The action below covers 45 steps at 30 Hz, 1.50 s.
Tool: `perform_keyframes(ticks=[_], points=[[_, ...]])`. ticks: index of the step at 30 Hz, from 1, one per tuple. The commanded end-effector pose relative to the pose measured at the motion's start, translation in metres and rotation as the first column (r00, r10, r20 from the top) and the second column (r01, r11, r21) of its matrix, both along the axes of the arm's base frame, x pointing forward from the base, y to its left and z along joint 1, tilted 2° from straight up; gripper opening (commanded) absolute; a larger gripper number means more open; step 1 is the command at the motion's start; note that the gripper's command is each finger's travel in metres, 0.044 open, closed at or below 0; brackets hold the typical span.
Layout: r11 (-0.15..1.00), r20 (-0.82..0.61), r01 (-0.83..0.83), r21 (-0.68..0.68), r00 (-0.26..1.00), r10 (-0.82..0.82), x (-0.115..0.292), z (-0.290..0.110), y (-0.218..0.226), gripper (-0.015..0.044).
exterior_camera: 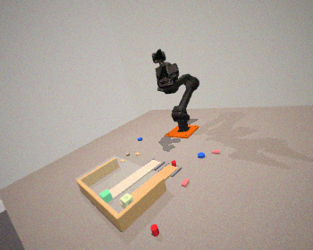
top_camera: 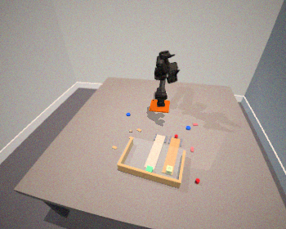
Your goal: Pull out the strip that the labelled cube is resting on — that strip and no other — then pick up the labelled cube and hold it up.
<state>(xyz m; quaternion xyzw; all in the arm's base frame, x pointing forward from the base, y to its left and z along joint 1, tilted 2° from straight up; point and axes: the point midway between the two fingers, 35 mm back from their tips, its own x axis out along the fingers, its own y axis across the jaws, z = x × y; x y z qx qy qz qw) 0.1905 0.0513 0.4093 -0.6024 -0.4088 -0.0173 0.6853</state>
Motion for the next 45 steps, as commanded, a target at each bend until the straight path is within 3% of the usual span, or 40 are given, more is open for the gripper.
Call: perform_keyframes(ticks=[1, 6, 11, 16, 22, 45], points=[[1.000, -0.017, -0.003, 0.015, 1.000, 0.003, 0.003, -0.001, -0.001, 0.0400], [0.920, -0.417, 0.056, 0.389, 0.901, 0.121, 0.063, -0.031, -0.028, 0.0400], [0.676, -0.698, 0.375, 0.635, 0.652, 0.295, 0.109, -0.092, -0.053, 0.0400], [0.454, -0.785, 0.641, 0.619, 0.477, 0.396, 0.120, -0.141, -0.066, 0.0400], [0.180, -0.825, 0.880, 0.439, 0.316, 0.468, 0.110, -0.194, -0.079, 0.0400], [0.169, -0.826, 0.887, 0.430, 0.311, 0.469, 0.109, -0.196, -0.080, 0.0400]])
